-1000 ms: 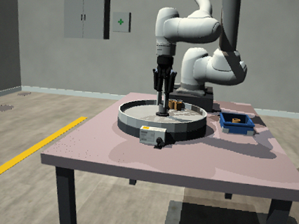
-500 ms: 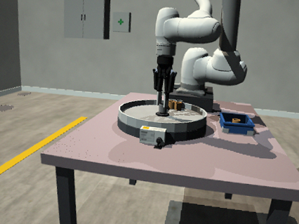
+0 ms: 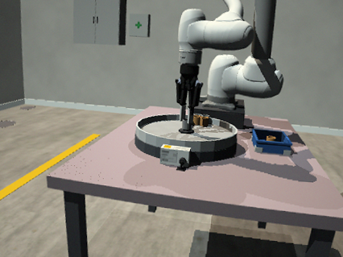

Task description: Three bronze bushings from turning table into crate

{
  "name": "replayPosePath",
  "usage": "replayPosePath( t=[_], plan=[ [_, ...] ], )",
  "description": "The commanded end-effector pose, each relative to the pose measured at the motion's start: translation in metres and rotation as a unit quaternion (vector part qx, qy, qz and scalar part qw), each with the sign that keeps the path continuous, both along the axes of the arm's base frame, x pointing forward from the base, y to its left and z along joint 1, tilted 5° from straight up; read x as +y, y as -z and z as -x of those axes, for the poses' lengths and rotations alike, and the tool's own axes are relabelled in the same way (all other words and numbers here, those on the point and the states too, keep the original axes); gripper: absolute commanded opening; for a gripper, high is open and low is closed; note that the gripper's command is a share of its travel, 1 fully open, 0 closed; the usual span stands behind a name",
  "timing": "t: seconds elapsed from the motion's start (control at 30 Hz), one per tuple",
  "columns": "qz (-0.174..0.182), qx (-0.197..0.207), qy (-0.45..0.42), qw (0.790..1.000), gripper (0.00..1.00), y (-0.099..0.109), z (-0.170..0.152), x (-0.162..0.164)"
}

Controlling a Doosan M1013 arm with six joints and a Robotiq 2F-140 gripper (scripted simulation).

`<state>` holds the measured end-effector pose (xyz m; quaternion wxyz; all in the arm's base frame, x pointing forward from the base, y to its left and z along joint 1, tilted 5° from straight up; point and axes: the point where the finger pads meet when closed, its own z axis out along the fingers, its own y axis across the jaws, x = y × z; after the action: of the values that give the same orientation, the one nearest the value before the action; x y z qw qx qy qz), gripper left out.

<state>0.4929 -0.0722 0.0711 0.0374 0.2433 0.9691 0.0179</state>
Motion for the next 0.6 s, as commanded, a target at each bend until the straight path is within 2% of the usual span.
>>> replayPosePath(
  t=[0.0,0.57],
  plan=[
    [0.0,0.0,0.0,1.0,0.0,0.0011,-0.0001,0.0],
    [0.0,0.0,0.0,1.0,0.0,0.0048,-0.0004,0.0001]
  ],
)
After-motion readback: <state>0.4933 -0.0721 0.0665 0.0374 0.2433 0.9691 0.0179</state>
